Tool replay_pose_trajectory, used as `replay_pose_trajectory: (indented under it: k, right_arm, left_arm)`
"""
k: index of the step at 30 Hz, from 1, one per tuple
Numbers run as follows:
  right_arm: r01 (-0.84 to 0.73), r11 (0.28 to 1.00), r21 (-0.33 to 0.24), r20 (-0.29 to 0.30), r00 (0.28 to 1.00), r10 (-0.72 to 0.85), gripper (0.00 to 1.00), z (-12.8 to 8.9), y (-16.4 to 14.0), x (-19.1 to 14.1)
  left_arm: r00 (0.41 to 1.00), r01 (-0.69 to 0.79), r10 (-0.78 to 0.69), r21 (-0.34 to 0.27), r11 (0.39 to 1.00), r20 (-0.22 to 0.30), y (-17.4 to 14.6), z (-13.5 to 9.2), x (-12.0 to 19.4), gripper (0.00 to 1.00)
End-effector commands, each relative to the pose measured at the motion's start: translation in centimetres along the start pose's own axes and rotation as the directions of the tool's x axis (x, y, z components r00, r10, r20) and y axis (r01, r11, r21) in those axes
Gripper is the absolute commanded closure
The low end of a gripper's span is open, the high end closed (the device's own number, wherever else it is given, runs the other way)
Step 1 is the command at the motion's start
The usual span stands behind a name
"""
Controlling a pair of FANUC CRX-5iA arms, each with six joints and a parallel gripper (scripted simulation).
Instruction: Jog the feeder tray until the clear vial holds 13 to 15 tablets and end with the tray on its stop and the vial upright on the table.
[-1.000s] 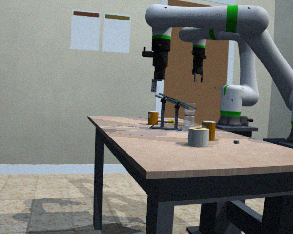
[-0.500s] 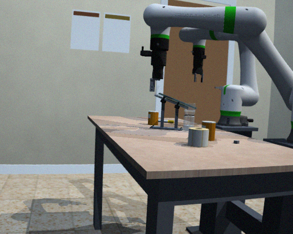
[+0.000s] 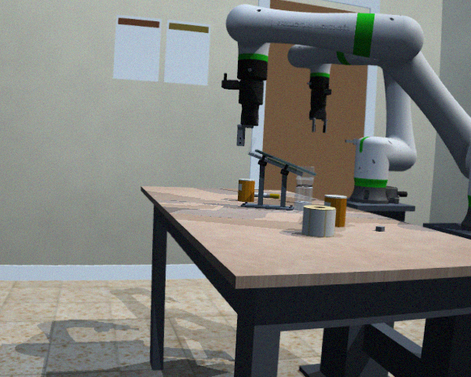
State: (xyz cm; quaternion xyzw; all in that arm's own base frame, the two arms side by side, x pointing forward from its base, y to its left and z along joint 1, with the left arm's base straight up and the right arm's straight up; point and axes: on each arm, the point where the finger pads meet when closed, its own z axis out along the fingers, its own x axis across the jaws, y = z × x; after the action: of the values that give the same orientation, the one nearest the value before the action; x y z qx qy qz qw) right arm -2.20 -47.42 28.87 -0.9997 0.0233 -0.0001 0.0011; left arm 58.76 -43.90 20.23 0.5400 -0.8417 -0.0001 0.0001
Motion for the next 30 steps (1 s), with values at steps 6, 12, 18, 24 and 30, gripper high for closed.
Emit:
replay_pose_trajectory:
  k: [6,12,18,24,30]
  right_arm:
    - [0.0,1.0,-0.002,0.0,1.0,0.0,0.0,-0.1,0.0,0.0]
    - [0.0,1.0,-0.002,0.0,1.0,0.0,0.0,-0.1,0.0,0.0]
    - [0.0,1.0,-0.002,0.0,1.0,0.0,0.0,-0.1,0.0,0.0]
    - [0.0,1.0,-0.002,0.0,1.0,0.0,0.0,-0.1,0.0,0.0]
    - [0.0,1.0,-0.002,0.0,1.0,0.0,0.0,-0.1,0.0,0.0]
  left_arm:
    - [1.0,0.0,0.0,0.003,1.0,-0.001,0.4,-0.1,0.0,1.0]
    - [1.0,0.0,0.0,0.003,1.0,-0.001,1.6,0.3,0.0,1.0]
    - [1.0,0.0,0.0,0.003,1.0,-0.001,2.6,0.7,0.0,1.0]
    - [1.0,0.0,0.0,0.003,1.0,-0.001,2.9,0.8,0.0,1.0]
    - [1.0,0.0,0.0,0.003,1.0,-0.001,2.8,0.8,0.0,1.0]
